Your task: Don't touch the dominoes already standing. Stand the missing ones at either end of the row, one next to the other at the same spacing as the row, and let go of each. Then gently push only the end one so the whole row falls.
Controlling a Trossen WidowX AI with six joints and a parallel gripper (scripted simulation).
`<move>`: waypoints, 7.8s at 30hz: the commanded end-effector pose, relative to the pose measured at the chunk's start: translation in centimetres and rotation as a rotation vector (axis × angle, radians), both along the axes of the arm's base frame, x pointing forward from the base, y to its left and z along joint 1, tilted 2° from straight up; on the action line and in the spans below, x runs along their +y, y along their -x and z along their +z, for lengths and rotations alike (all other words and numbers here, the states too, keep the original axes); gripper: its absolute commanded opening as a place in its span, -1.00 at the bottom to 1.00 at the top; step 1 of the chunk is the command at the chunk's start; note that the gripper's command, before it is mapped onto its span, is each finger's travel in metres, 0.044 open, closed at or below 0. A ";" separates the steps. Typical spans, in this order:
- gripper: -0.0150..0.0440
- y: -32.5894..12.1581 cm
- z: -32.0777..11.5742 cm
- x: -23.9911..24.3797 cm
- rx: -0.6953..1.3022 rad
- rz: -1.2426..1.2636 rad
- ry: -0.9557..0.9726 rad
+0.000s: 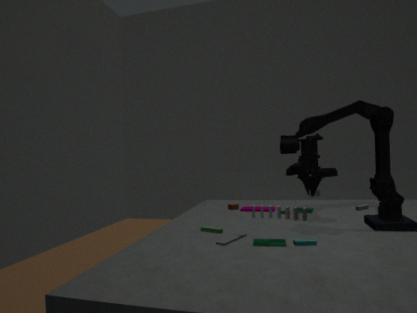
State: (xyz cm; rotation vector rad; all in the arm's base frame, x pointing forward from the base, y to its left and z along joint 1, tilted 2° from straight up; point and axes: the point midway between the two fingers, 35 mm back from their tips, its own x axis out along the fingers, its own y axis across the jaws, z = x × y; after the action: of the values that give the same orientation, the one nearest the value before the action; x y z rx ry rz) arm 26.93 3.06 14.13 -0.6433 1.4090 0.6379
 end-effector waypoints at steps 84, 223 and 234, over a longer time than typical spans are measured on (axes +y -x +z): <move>-0.40 -14.7 -5.6 9.2 -1.020 -0.849 -0.303; 1.00 -15.1 -5.2 7.1 -0.493 0.093 0.145; 1.00 -10.9 -1.7 5.2 -0.161 0.323 0.064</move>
State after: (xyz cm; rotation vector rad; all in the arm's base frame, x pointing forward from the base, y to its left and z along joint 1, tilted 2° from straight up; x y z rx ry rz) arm 41.44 10.48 7.35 -0.8822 0.9507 0.3258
